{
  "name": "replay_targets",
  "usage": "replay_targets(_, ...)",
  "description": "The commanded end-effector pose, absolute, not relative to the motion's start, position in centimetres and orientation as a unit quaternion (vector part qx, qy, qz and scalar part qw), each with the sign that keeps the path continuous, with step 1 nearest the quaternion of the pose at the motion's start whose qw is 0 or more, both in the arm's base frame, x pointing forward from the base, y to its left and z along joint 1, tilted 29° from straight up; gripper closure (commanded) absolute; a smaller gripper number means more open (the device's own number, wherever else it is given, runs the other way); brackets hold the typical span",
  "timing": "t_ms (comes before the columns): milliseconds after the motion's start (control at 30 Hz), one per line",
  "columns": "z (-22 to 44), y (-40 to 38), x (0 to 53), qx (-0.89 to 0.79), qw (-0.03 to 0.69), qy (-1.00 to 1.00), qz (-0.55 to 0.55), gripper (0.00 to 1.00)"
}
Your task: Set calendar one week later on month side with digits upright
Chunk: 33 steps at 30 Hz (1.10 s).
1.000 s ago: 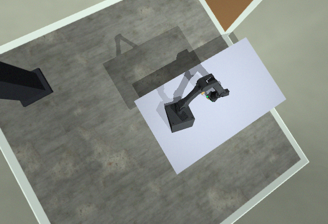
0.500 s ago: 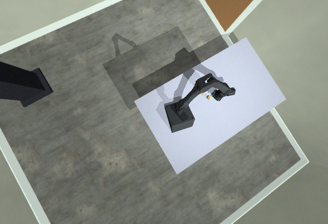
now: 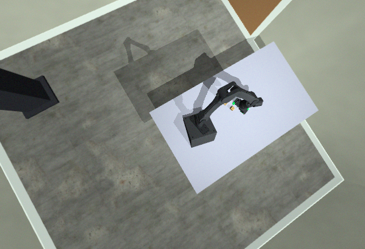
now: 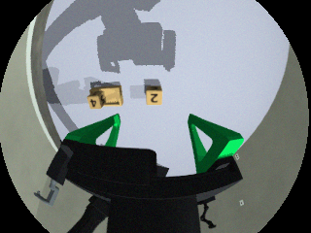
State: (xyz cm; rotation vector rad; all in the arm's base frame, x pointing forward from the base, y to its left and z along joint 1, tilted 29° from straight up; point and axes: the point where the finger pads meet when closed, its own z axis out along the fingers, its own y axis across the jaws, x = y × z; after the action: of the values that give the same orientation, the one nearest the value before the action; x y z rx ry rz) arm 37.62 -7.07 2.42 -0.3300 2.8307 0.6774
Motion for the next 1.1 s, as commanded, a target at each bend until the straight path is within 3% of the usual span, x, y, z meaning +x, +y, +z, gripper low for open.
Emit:
replay_targets(0,3.9,-8.1,38.0,-0.11,0.12,0.961,0.222,0.0)
replay_targets(600,3.9,-8.1,38.0,-0.093,0.116,0.963,0.224,0.0)
replay_targets(1067,2.6,-7.6,37.2,0.116,0.051,0.96,0.249,0.0)
